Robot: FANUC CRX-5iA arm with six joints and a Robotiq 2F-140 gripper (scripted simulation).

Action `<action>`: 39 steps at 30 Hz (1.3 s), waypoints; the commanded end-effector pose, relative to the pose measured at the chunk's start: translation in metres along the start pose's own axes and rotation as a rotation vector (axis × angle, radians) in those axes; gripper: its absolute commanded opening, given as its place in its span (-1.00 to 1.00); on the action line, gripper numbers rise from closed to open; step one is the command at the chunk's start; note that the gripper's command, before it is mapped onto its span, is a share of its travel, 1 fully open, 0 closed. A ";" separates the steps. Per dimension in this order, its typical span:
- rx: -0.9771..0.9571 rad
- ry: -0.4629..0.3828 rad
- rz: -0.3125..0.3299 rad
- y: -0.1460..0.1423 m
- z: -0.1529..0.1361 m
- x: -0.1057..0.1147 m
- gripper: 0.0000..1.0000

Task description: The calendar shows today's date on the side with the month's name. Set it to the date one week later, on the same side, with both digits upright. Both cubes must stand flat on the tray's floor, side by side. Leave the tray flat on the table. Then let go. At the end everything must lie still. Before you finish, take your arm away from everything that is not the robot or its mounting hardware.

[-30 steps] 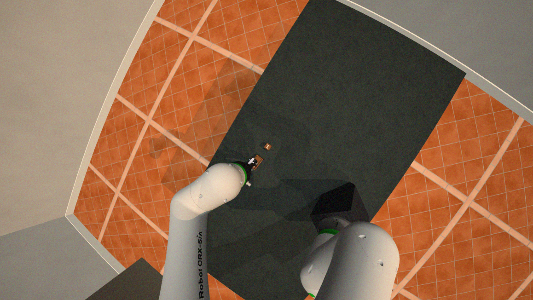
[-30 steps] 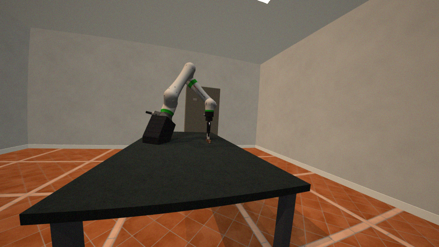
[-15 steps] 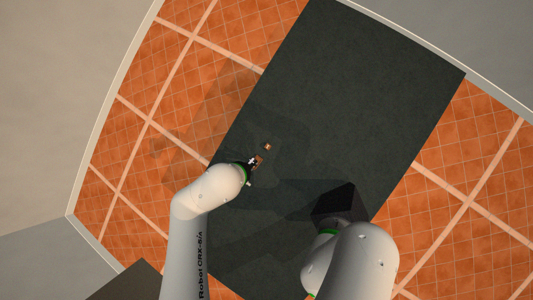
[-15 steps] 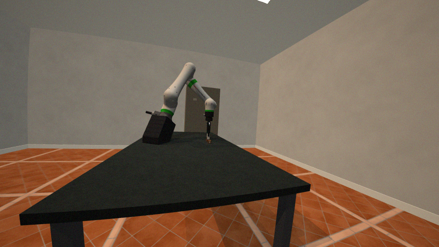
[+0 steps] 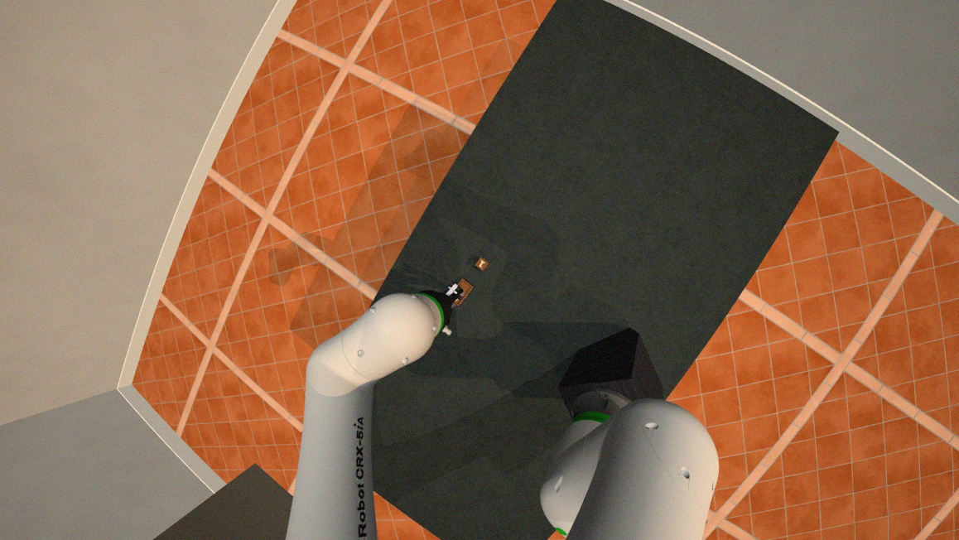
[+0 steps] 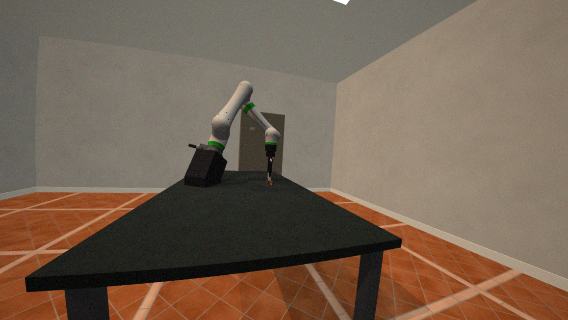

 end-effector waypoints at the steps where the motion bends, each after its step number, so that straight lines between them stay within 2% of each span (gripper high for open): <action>1: 0.000 0.000 0.000 0.000 0.000 0.000 -0.68; 9: 0.000 0.000 0.000 0.000 0.000 0.000 -0.68; 24: 0.000 0.000 0.000 0.000 0.000 0.000 -0.44; 39: 0.000 0.000 0.000 0.000 0.000 0.003 -0.44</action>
Point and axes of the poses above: the point where the finger pads meet when closed, its own x axis back along the fingers, its own y axis across the jaws, z = x × y, the point moved 9 cm from there along x, back along the fingers, and after that the axes turned 4 degrees about x, right-handed, at the moved point
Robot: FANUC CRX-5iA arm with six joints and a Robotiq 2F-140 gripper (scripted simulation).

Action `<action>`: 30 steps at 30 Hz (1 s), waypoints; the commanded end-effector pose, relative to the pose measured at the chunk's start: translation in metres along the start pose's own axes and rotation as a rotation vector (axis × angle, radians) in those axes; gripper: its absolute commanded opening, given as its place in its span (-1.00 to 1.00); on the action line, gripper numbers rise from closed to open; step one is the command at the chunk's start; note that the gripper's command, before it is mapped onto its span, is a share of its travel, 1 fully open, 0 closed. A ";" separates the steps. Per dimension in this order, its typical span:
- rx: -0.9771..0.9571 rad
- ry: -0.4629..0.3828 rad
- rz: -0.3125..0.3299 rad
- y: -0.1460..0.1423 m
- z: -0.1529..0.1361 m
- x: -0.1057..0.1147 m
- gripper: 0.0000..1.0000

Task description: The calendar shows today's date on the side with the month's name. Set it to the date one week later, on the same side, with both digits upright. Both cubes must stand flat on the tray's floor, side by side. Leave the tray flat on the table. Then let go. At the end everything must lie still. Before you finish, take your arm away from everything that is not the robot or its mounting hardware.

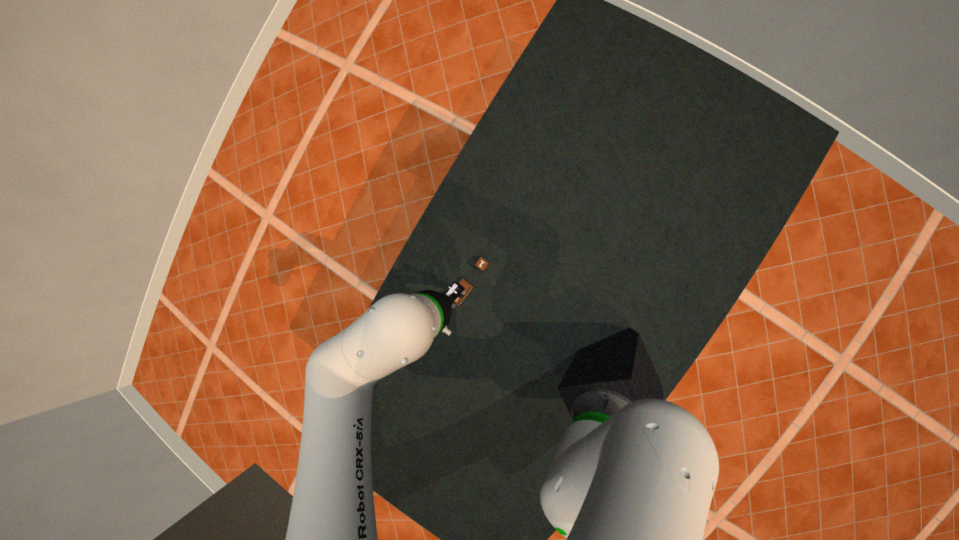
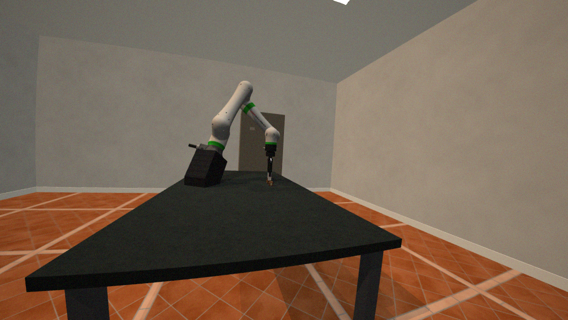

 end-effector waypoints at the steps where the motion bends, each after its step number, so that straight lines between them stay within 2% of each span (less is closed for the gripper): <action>1: 0.000 0.000 0.000 0.000 0.000 0.003 -0.44; 6: 0.000 0.000 0.000 0.000 0.000 0.020 -0.44; 14: 0.000 0.000 0.000 0.000 0.000 0.062 -0.44; 16: 0.000 0.000 0.000 0.000 0.000 0.062 -0.44; 22: 0.000 0.000 0.000 0.000 0.000 0.085 -0.44; 27: 0.000 0.000 0.000 0.000 0.000 0.089 -0.44; 28: 0.000 0.000 0.000 0.000 0.000 0.089 1.00; 30: 0.000 0.000 0.000 0.000 0.000 0.089 1.00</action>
Point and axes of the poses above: the point where the finger pads meet when closed, its own x axis back along the fingers, its own y axis across the jaws, z = x × y, the point moved 9 cm from there along x, back along the fingers, and after that the axes turned 4 degrees about x, right-handed, at the moved point
